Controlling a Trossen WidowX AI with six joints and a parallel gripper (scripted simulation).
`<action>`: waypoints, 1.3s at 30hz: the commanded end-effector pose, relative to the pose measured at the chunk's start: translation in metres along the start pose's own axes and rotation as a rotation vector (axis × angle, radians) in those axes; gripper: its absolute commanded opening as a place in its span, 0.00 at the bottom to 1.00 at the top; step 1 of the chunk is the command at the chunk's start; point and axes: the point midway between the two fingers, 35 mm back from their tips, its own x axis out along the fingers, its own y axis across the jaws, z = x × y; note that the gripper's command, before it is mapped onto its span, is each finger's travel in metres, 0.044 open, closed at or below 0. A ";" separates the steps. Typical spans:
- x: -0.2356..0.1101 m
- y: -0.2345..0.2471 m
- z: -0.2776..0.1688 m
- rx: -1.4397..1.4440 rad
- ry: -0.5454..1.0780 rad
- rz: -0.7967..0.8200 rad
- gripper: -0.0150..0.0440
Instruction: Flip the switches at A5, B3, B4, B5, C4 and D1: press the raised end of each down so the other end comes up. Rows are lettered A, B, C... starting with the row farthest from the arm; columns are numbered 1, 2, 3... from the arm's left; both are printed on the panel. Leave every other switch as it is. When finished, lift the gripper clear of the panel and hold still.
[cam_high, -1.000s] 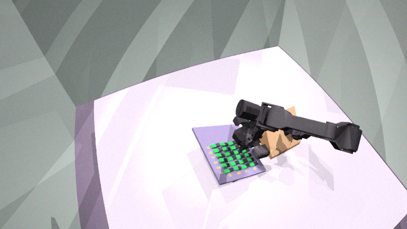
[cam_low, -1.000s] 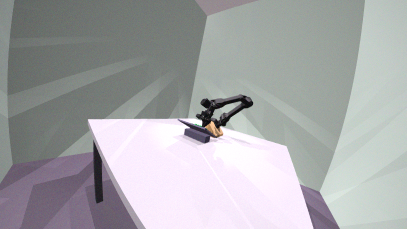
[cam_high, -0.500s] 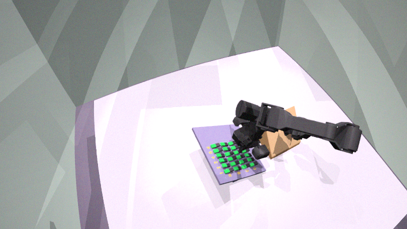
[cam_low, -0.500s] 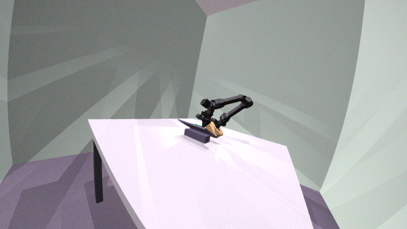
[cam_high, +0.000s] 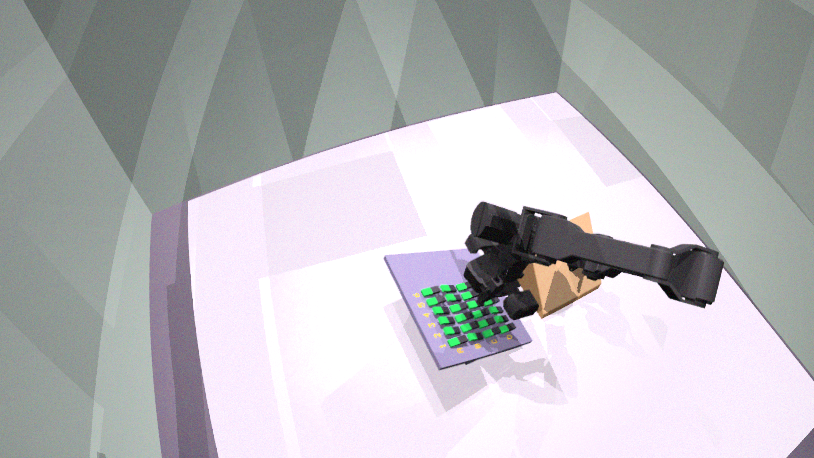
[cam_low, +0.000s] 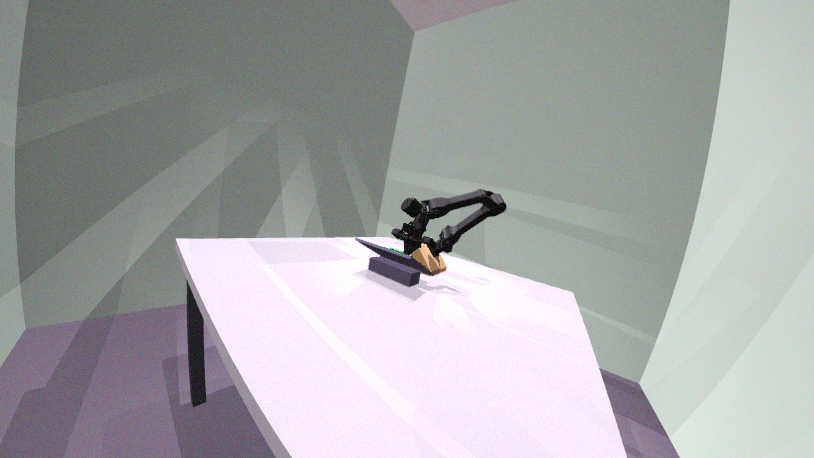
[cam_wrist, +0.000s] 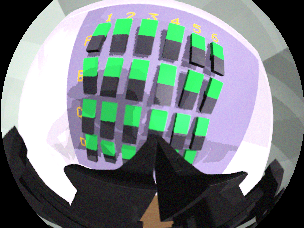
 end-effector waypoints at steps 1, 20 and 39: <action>0.001 0.000 0.000 0.004 0.001 0.003 0.25; -0.063 -0.001 0.002 0.004 0.028 0.001 0.25; -0.063 0.068 -0.038 0.008 0.030 0.002 0.25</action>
